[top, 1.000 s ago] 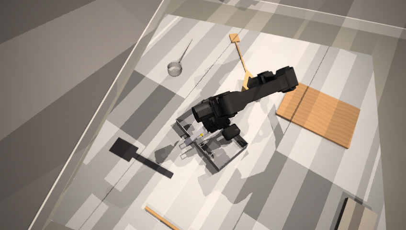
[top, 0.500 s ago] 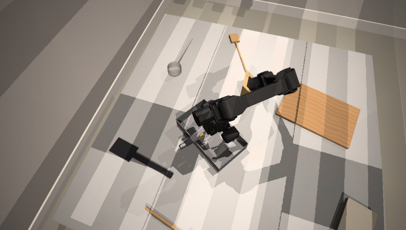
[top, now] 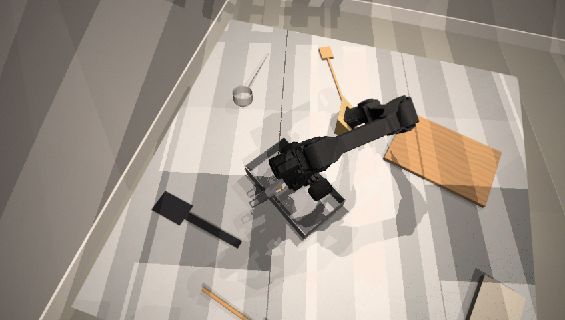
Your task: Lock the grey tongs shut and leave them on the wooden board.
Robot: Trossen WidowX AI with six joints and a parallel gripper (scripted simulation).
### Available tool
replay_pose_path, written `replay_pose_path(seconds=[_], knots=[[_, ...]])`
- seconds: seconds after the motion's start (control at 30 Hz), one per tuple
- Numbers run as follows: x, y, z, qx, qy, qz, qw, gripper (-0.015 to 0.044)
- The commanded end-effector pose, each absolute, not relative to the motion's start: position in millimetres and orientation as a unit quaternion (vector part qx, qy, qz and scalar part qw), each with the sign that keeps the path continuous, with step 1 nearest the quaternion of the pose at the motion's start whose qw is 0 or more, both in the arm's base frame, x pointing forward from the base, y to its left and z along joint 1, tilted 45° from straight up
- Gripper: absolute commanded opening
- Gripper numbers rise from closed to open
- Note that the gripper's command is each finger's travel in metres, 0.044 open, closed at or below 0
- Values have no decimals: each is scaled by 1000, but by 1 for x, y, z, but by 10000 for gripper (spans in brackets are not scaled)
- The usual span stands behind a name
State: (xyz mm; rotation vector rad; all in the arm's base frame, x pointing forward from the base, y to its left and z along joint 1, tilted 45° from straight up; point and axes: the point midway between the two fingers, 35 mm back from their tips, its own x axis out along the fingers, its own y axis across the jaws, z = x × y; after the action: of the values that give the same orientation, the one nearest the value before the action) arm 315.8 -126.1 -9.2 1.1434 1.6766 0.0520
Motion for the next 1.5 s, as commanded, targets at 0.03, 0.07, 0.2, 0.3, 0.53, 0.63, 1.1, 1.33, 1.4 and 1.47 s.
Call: replay_pose_path(seconds=[0.03, 0.07, 0.2, 0.3, 0.53, 0.63, 1.1, 1.33, 1.4, 1.47], knots=[[313, -127, -12, 481, 701, 22, 526, -150], [312, -128, -13, 481, 701, 21, 526, -150], [308, -132, -16, 481, 701, 21, 526, -150], [305, -135, -19, 481, 701, 20, 526, -150], [298, -142, -25, 480, 701, 20, 526, -150], [295, -145, -28, 480, 701, 20, 526, -150], [280, -157, -41, 480, 702, 19, 526, -150], [272, -163, -47, 480, 702, 19, 526, -150], [269, -165, -48, 480, 702, 19, 526, -150], [267, -166, -50, 480, 702, 19, 526, -150]])
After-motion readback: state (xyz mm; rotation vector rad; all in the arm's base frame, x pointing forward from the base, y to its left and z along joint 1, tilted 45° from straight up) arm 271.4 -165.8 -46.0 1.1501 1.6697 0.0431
